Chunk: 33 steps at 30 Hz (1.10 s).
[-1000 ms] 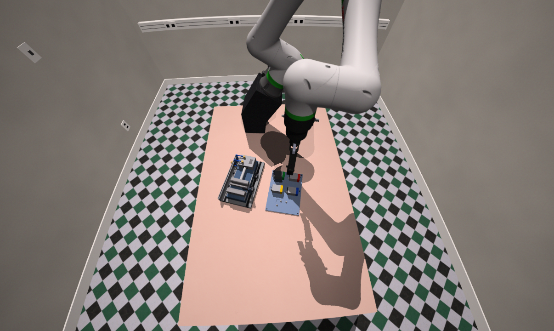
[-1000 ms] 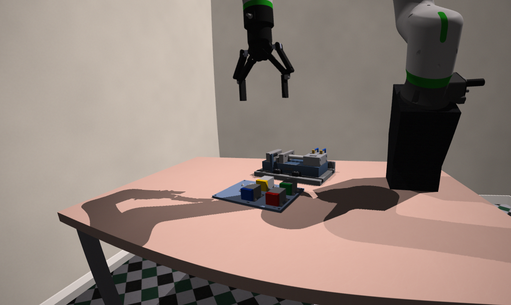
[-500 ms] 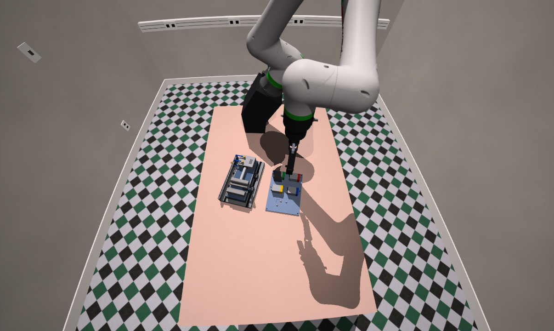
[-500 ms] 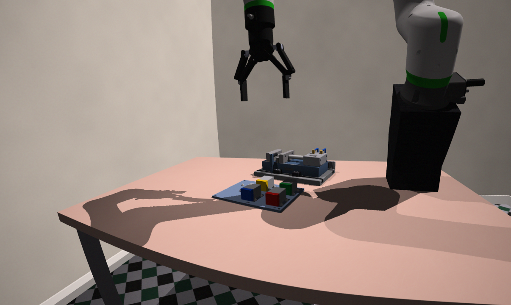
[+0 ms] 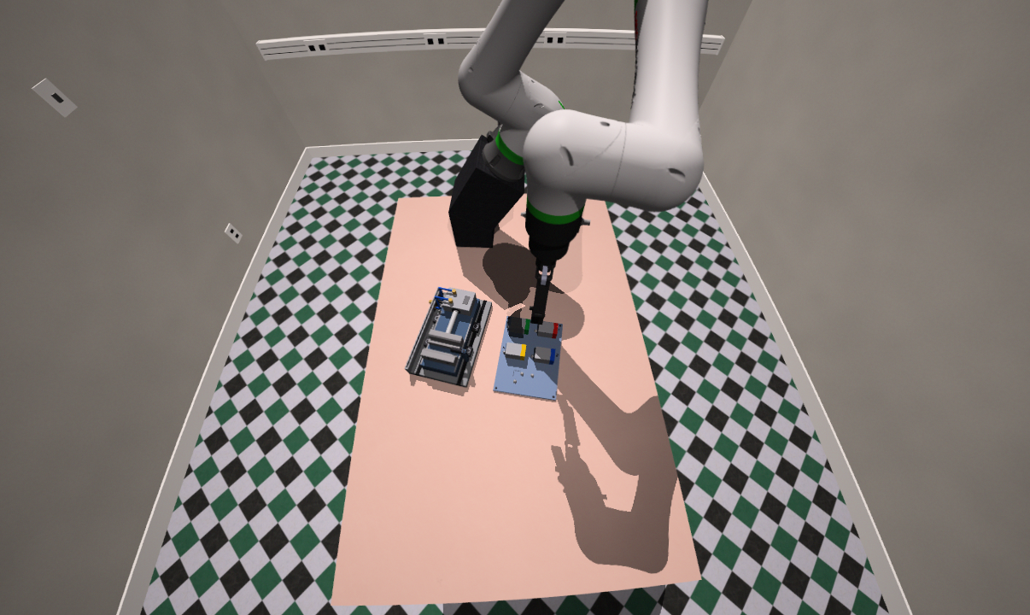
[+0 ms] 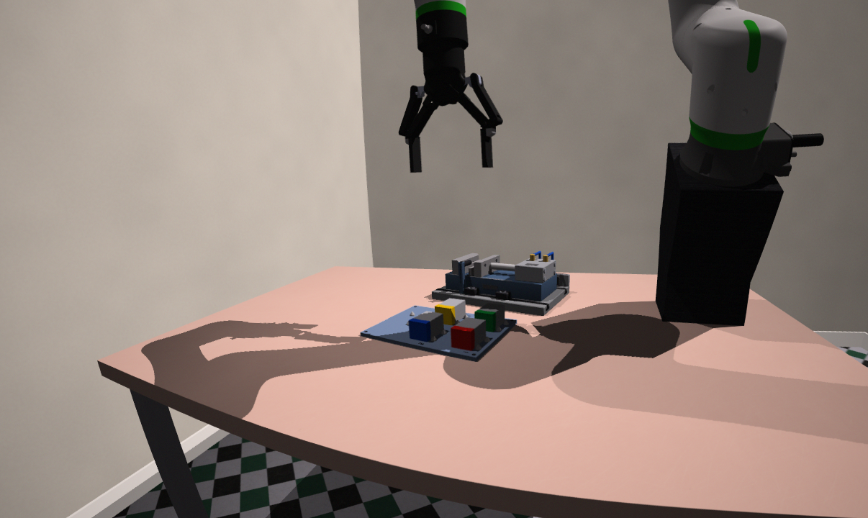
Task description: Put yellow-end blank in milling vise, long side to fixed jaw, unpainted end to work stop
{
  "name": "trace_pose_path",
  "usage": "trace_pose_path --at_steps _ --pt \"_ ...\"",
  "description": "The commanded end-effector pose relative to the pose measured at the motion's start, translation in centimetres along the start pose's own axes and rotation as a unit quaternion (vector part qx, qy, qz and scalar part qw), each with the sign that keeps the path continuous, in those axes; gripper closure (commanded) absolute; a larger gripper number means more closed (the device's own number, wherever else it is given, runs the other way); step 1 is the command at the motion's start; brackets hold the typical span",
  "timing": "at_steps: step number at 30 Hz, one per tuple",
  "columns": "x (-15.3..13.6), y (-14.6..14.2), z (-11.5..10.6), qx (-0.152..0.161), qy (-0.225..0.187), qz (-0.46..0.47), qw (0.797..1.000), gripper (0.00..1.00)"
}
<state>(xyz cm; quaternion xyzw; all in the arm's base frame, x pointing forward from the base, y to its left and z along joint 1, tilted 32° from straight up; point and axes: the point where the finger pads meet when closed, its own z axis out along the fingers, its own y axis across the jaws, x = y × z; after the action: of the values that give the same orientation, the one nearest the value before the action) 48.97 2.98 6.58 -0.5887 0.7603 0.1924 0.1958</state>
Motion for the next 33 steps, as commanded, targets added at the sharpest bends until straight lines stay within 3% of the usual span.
trace_pose_path --at_steps 1,33 --pt "0.03 -0.04 -0.07 0.001 0.000 0.000 1.000 0.00" --pt "-0.20 0.08 0.04 0.001 0.000 0.000 1.000 0.00"
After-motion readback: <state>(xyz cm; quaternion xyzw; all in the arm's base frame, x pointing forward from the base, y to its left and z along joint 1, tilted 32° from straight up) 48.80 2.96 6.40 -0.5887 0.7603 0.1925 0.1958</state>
